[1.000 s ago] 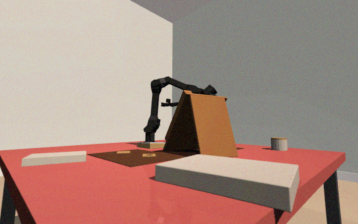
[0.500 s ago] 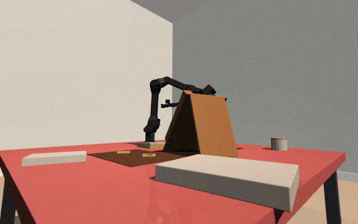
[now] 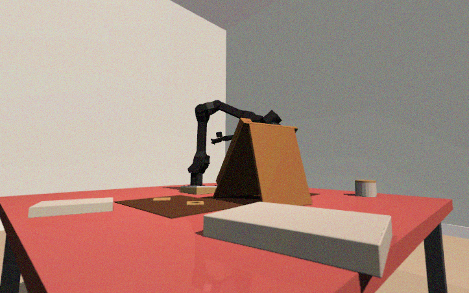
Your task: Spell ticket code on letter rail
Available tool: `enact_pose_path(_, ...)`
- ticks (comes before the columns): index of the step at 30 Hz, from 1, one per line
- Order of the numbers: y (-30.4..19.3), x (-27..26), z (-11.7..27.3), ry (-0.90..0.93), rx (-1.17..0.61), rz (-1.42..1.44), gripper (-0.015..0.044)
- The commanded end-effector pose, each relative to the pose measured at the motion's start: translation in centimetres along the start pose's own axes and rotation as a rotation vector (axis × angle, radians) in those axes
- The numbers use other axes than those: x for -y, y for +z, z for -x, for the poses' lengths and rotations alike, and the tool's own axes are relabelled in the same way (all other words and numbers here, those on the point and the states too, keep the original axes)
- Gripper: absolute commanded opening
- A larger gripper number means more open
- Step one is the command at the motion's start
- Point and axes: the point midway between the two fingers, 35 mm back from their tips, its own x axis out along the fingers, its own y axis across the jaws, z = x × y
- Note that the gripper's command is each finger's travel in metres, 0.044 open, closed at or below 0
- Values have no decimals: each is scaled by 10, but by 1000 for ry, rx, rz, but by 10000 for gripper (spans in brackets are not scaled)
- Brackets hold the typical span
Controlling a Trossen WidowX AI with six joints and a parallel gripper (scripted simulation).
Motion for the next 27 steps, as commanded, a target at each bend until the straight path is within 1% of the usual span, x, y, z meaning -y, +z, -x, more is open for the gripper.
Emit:
enact_pose_path(1,-3,3,0,3,-6,5,0)
enact_pose_path(27,-3,16,-1,2,-6,6,0)
